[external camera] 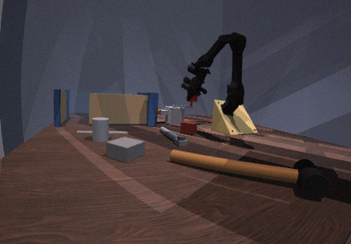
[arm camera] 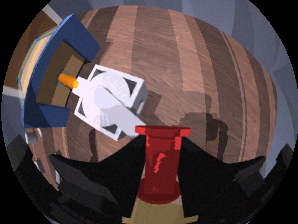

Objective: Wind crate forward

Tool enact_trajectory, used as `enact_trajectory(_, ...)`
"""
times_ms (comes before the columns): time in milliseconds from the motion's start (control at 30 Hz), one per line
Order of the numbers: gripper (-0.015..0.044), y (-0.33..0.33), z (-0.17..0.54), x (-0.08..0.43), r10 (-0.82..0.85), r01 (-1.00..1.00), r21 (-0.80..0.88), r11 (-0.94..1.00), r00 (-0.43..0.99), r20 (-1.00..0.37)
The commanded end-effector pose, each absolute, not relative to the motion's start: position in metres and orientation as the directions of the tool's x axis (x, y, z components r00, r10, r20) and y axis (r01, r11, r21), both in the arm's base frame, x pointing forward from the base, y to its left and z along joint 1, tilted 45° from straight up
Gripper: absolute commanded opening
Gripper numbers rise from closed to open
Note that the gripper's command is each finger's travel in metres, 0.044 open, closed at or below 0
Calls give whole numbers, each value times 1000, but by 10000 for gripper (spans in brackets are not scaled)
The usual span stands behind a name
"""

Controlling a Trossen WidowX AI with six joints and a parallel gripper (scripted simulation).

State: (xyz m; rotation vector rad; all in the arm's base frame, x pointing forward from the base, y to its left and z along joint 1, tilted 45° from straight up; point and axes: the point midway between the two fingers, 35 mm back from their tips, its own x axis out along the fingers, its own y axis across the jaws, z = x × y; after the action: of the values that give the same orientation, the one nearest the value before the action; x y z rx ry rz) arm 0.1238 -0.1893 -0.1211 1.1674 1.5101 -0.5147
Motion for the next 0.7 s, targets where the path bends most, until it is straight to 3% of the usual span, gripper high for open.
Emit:
enact_trajectory(0,0,-207,-134,124,354,866,241,437,81,-932)
enact_trajectory(500,0,-210,-140,125,376,873,246,421,79,-923)
enact_trajectory(667,131,-211,-140,125,376,873,246,421,79,-923)
